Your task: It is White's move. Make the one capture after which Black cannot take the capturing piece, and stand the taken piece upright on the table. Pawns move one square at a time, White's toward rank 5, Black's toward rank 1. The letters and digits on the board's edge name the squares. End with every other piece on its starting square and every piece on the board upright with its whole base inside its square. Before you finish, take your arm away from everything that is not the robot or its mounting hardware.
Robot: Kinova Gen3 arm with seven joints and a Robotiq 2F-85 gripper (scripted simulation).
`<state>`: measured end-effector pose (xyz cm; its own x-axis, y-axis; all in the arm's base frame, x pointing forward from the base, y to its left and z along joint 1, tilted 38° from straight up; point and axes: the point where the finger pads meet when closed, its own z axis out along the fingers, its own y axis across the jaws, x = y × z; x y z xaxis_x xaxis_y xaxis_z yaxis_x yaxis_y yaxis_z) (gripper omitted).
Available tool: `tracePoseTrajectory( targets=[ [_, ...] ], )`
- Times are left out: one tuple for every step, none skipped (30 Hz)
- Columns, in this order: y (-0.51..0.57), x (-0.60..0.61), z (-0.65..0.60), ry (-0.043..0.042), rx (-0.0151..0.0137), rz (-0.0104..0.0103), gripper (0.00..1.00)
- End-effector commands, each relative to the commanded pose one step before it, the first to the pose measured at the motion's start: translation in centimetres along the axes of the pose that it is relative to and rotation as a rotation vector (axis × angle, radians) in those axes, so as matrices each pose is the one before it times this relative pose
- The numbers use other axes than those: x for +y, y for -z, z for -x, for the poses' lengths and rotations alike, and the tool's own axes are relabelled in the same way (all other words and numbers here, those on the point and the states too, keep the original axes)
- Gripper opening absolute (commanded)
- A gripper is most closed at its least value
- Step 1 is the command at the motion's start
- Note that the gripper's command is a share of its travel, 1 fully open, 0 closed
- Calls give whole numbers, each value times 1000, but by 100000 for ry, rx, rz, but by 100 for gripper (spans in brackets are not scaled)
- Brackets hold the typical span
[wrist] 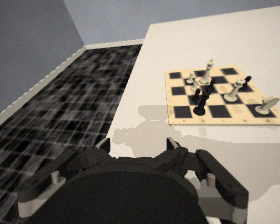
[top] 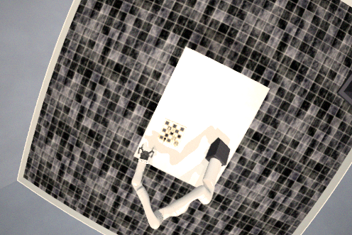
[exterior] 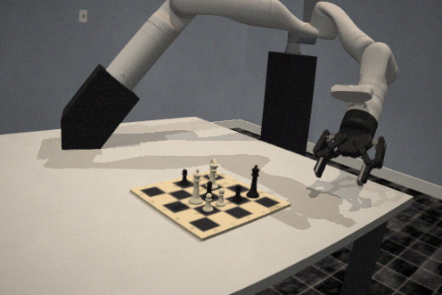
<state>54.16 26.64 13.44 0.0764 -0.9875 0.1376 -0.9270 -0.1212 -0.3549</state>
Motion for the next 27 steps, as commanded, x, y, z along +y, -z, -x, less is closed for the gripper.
tracePoseTrajectory(
  targets=[
    [464,404,559,587,-441,230,100],
    [0,0,0,0,0,0,100],
    [0,0,0,0,0,0,100],
    [0,0,0,0,0,0,100],
    [0,0,0,0,0,0,100],
    [0,0,0,0,0,0,100],
    [539,966,455,60,196,1553,100],
    [0,0,0,0,0,0,100],
    [0,0,0,0,0,0,100],
    [0,0,0,0,0,0,100],
    [0,0,0,0,0,0,100],
    [0,0,0,0,0,0,100],
    [0,0,0,0,0,0,100],
    [0,0,0,0,0,0,100],
    [504,933,410,92,216,1473,100],
    [0,0,0,0,0,0,100],
    [0,0,0,0,0,0,100],
    [0,0,0,0,0,0,100],
    [0,0,0,0,0,0,100],
    [0,0,0,0,0,0,100],
    [0,0,0,0,0,0,100],
    [0,0,0,0,0,0,100],
    [470,896,368,118,232,1392,100],
    [0,0,0,0,0,0,100],
    [0,0,0,0,0,0,100],
    [0,0,0,0,0,0,100],
    [0,0,0,0,0,0,100]
  ],
)
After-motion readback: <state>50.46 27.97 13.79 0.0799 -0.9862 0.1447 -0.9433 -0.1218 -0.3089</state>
